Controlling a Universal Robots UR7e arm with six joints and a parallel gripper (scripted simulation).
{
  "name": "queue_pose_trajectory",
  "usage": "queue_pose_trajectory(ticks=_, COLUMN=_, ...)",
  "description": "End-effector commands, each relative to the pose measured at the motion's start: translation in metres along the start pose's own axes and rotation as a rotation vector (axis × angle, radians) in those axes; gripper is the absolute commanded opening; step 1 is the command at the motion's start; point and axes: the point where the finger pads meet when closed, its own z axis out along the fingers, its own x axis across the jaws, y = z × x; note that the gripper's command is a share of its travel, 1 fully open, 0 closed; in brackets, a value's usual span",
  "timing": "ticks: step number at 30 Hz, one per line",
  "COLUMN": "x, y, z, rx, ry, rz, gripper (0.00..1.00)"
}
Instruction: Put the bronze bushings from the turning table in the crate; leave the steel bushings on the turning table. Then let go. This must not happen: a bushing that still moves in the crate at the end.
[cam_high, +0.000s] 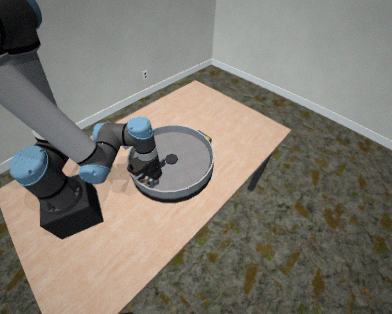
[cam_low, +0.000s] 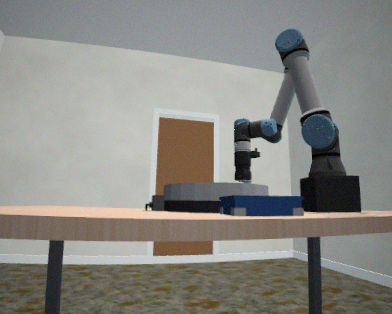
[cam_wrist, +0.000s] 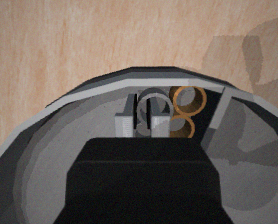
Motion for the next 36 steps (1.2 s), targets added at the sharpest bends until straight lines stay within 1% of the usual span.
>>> queue_pose_trajectory(ticks=1, x=-0.001, y=0.0, z=-0.006, rx=-0.001, ry=-0.002, rz=0.0, gripper=0.0)
queue_pose_trajectory(ticks=12, x=-0.001, y=0.0, z=-0.006, rx=-0.001, ry=-0.002, rz=0.0, gripper=0.0)
queue_pose_trajectory(ticks=17, x=-0.001, y=0.0, z=-0.013, rx=-0.001, ry=-0.002, rz=0.0, gripper=0.0)
queue_pose_trajectory(ticks=29, x=-0.001, y=0.0, z=-0.013, rx=-0.001, ry=-0.002, rz=0.0, gripper=0.0)
queue_pose_trajectory(ticks=34, x=-0.001, y=0.0, z=-0.021, rx=-0.001, ry=-0.002, rz=0.0, gripper=0.0)
queue_pose_trajectory(ticks=36, x=-0.001, y=0.0, z=-0.021, rx=-0.001, ry=-0.002, rz=0.0, gripper=0.0)
